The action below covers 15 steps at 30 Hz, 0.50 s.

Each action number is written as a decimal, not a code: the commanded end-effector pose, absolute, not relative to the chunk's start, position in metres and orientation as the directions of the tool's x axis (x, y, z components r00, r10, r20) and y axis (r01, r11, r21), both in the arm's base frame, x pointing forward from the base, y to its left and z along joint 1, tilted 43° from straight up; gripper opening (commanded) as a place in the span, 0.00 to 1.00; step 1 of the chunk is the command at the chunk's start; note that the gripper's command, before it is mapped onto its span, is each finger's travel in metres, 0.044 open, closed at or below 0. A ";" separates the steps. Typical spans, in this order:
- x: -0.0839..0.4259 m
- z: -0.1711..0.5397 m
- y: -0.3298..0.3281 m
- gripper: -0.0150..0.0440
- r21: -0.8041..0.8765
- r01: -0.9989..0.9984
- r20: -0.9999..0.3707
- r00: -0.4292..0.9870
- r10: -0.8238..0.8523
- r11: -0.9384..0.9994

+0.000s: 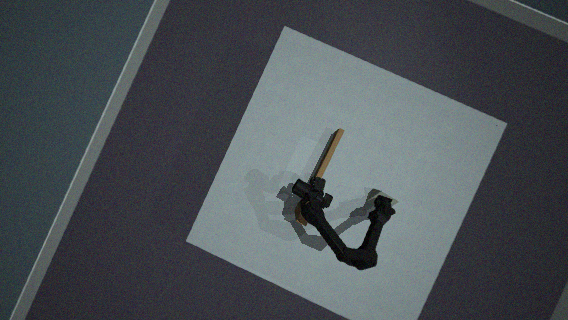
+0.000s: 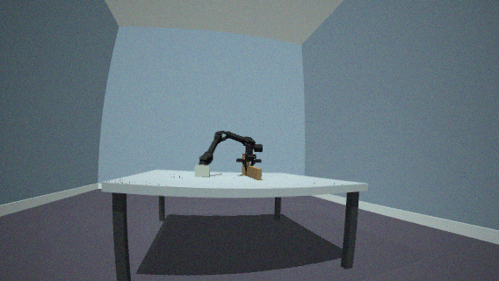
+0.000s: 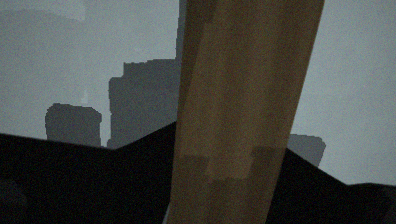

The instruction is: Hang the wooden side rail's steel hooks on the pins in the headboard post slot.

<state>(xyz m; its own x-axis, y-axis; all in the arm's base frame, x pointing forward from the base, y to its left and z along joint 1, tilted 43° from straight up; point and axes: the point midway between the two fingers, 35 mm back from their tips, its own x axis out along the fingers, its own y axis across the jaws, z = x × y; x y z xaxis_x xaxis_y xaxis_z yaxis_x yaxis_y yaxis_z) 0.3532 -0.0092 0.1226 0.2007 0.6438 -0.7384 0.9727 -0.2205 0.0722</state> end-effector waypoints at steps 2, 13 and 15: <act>0.354 0.123 -0.009 0.25 0.076 0.971 -0.734 0.207 0.647 -0.225; 0.354 0.122 -0.008 0.25 0.076 0.971 -0.734 0.207 0.647 -0.225; 0.354 0.122 -0.008 0.25 0.076 0.971 -0.734 0.207 0.647 -0.225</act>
<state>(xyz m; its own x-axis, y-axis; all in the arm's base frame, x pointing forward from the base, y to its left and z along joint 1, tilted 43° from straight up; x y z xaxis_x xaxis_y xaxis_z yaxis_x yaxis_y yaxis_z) 0.3530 -0.0089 0.1215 0.2019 0.6438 -0.7381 0.9722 -0.2228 0.0717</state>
